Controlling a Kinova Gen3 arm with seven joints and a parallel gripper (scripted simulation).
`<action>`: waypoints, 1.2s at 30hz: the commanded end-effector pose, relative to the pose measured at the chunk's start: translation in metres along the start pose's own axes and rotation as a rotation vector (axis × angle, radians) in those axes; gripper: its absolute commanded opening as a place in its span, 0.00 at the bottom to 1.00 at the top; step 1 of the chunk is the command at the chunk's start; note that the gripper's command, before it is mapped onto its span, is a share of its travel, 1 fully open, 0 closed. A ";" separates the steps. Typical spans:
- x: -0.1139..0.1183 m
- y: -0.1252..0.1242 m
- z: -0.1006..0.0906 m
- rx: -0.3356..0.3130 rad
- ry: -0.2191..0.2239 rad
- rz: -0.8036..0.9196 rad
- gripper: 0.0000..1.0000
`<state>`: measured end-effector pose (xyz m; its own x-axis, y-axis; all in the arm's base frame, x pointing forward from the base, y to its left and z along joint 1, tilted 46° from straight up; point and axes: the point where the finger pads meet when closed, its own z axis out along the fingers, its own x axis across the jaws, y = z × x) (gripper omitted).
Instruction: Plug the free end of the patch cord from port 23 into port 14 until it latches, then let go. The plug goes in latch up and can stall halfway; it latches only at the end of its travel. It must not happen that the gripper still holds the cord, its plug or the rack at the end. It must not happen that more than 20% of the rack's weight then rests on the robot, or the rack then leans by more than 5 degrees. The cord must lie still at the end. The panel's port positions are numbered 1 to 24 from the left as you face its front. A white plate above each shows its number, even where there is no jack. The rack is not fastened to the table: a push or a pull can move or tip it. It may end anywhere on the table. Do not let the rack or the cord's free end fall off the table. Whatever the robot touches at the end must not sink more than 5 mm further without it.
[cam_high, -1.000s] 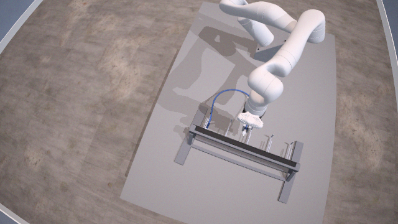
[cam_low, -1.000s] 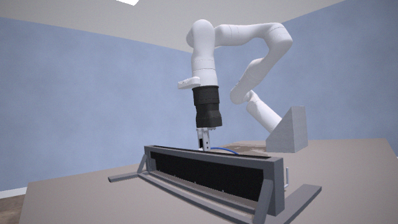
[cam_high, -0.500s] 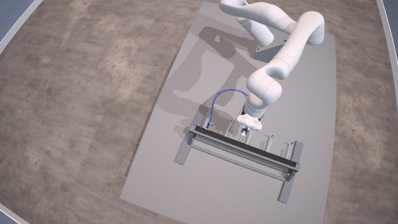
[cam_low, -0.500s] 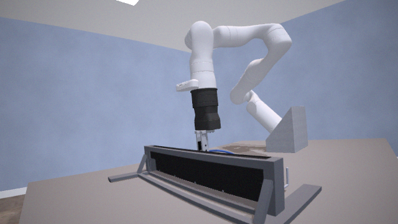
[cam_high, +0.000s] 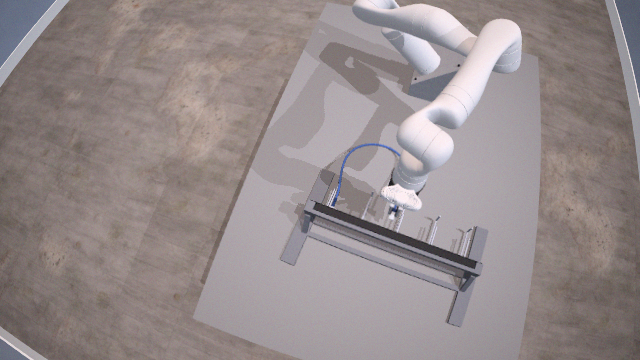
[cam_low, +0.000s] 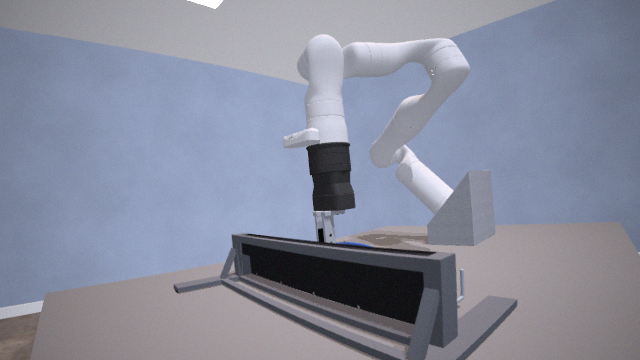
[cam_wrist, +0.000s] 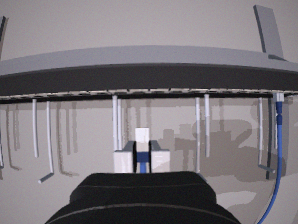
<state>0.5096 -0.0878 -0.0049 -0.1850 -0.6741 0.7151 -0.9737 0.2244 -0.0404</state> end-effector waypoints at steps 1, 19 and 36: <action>-0.002 -0.003 0.002 0.008 -0.002 0.004 0.00; -0.003 -0.004 0.003 0.011 -0.003 0.003 0.00; -0.004 -0.020 0.002 0.013 -0.004 0.006 0.00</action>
<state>0.5216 -0.0900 -0.0105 -0.1810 -0.6739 0.7163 -0.9751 0.2180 -0.0412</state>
